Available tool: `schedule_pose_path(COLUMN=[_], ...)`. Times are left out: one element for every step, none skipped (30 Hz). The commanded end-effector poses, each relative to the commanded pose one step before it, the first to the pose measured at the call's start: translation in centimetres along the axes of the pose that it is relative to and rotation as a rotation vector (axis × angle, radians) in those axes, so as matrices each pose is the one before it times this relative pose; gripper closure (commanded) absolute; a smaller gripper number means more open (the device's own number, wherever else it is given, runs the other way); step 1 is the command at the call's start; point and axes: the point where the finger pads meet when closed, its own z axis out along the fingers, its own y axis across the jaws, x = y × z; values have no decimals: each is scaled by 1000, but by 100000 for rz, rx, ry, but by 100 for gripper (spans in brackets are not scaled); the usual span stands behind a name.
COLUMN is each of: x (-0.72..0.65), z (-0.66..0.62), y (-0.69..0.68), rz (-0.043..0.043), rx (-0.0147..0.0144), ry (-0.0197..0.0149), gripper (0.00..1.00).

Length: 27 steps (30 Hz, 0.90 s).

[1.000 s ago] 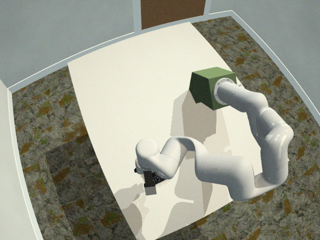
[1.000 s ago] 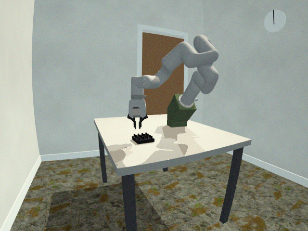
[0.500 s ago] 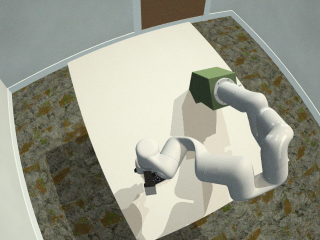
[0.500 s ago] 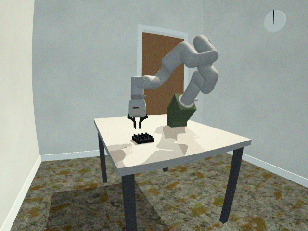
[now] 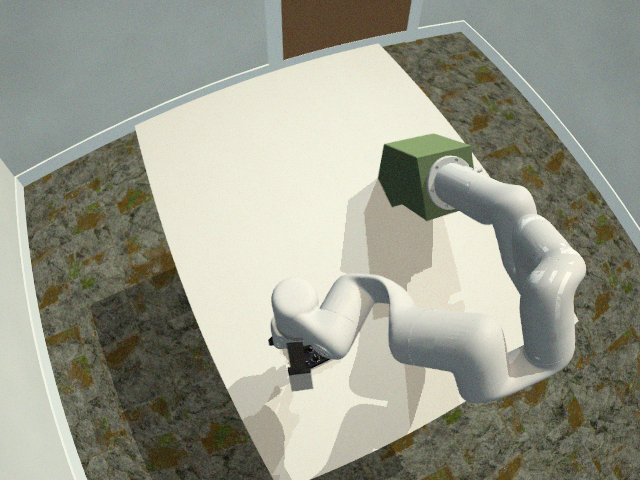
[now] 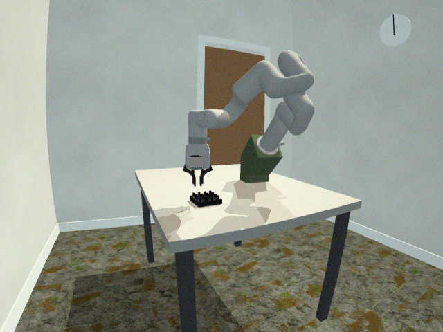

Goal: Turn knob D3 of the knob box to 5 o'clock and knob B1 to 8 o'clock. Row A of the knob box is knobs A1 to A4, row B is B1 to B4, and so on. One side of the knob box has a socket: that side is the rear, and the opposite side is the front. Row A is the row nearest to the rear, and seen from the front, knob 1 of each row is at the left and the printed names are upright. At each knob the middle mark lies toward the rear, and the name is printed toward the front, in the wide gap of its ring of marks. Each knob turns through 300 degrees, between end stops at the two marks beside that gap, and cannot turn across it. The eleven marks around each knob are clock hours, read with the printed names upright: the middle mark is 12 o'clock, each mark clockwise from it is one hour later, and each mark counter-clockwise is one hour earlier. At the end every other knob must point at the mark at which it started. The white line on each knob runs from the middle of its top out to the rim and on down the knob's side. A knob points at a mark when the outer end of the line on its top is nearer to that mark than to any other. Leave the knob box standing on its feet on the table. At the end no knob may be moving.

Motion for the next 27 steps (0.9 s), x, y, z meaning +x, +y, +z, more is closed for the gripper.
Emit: schedule_pose_path(x=[45, 1, 1, 1, 2, 2, 1, 2, 2, 2, 0, 0, 1, 2, 2, 2, 2, 2, 2, 2, 2, 2, 2, 1, 1, 2, 2], z=[210, 97, 103, 108, 113, 117, 122, 125, 128, 131, 0, 0, 133, 134, 135, 135, 135, 134, 132, 130, 127, 124, 120, 116, 111, 106, 101], y=[97, 0, 0, 0, 1, 0, 0, 0, 1, 0, 0, 0, 0, 0, 1, 0, 0, 1, 0, 0, 0, 1, 0, 0, 0, 1, 0], rz=[-66, 0, 1, 0, 0, 0, 1, 1, 0, 0, 0, 0, 1, 0, 0, 1, 1, 0, 0, 1, 1, 0, 0, 1, 0, 0, 0], rx=[-248, 0, 0, 0, 0, 0, 0, 0, 0, 0, 0, 0, 0, 0, 0, 0, 0, 0, 0, 0, 0, 0, 0, 0, 0, 0, 0], ry=[47, 0, -1, 0, 1, 1, 0, 0, 1, 1, 0, 0, -1, 1, 1, 0, 0, 1, 1, 0, 0, 1, 0, 0, 0, 1, 1], gripper=[81, 81, 81, 81, 81, 81, 81, 81, 81, 81, 81, 81, 81, 81, 81, 81, 81, 81, 81, 81, 81, 81, 81, 81, 81, 81, 81])
